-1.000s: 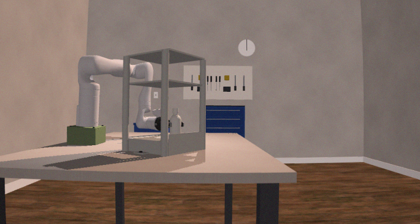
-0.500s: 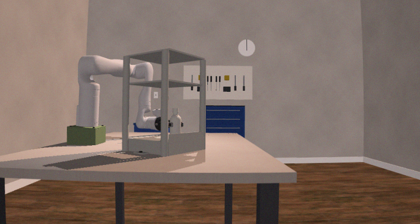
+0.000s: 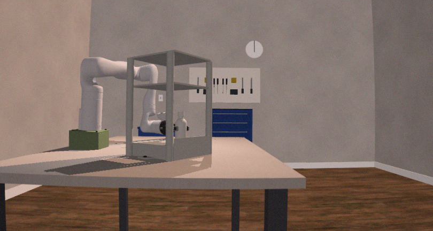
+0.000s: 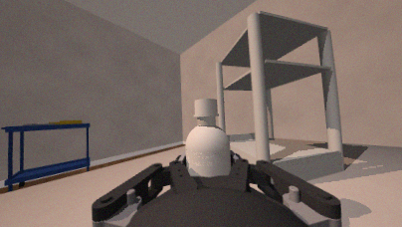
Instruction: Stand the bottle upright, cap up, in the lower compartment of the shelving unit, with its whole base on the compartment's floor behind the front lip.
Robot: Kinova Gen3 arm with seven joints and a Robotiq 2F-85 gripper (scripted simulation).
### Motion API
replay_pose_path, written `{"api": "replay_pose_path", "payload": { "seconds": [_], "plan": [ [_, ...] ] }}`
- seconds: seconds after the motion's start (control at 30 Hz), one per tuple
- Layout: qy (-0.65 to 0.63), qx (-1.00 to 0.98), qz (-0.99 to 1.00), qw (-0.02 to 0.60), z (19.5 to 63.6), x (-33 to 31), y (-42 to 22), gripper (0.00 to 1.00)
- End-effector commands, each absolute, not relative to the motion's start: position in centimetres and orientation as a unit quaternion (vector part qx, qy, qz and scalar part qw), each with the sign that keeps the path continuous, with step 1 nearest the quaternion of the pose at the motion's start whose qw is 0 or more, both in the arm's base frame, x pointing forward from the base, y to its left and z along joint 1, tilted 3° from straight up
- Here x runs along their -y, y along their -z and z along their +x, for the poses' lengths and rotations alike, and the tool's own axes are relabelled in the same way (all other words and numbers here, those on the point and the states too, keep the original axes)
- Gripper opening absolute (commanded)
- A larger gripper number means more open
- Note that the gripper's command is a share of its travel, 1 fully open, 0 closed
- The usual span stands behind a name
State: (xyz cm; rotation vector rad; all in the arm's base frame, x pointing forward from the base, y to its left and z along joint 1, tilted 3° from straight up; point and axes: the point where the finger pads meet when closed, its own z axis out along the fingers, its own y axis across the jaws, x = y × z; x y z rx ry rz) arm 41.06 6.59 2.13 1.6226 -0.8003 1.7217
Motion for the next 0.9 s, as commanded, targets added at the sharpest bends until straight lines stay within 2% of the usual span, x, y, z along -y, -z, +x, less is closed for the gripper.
{"api": "replay_pose_path", "payload": {
  "seconds": [0.0, 0.87],
  "plan": [
    [-0.654, 0.304, 0.616, 0.316, 41.1, -6.6, -2.2, 0.0],
    [-0.654, 0.304, 0.616, 0.316, 40.9, -6.7, -5.6, 0.0]
  ]
}}
